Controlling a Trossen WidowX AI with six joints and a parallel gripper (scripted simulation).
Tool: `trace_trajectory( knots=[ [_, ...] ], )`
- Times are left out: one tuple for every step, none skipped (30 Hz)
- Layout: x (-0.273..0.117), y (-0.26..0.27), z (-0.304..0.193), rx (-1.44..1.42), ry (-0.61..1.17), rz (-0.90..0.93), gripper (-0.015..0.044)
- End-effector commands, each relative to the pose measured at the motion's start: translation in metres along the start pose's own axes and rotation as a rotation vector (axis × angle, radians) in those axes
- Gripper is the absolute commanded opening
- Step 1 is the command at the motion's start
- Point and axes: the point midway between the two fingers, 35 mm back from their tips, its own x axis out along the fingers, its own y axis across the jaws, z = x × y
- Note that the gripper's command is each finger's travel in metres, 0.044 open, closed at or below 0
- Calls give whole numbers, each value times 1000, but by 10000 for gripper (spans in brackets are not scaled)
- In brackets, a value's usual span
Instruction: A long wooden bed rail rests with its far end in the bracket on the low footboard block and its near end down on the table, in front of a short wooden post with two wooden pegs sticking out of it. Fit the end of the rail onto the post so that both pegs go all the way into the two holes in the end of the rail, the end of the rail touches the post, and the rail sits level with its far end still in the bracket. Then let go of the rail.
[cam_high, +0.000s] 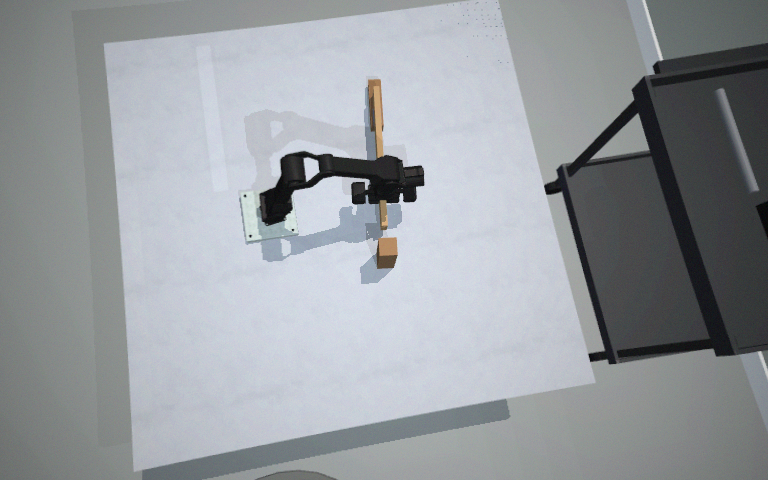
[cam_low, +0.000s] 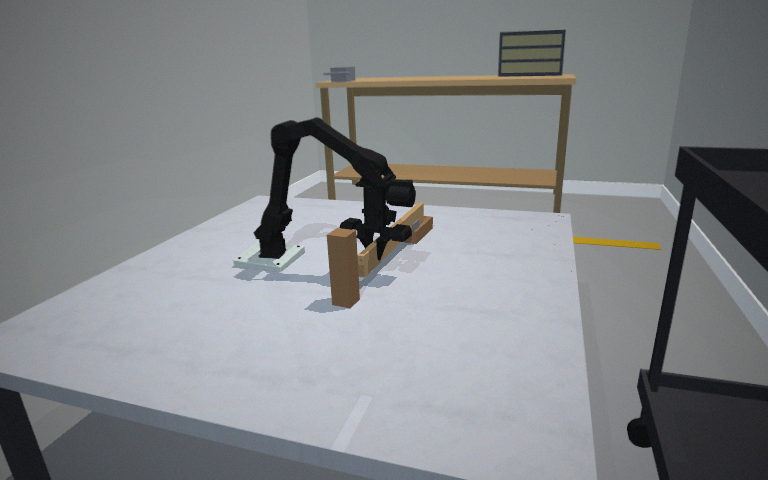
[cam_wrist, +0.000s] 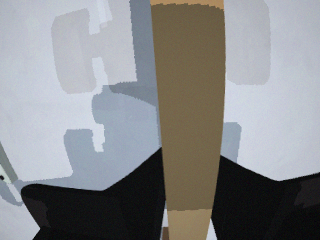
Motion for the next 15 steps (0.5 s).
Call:
trace_trajectory(
  knots=[
    [-7, -4, 1, 0, -7, -17, 0],
    [-7, -4, 1, 0, -7, -17, 0],
    [-8, -4, 1, 0, -7, -17, 0],
    [-8, -4, 1, 0, -7, -17, 0],
    [-9, -4, 1, 0, -7, -17, 0],
    [-9, -4, 1, 0, -7, -17, 0],
    [-10, -4, 1, 0, -7, -17, 0],
    [-10, -4, 1, 0, -7, -17, 0],
    [-11, -4, 1, 0, -7, -17, 0],
    [-11, -4, 1, 0, -7, -17, 0],
    [-12, -4, 1, 0, -7, -17, 0],
    [-12, -4, 1, 0, -7, -17, 0],
    [-13, -4, 1, 0, -7, -17, 0],
    [-13, -4, 1, 0, -7, -17, 0],
    [-14, -4, 1, 0, -7, -17, 0]
  ],
)
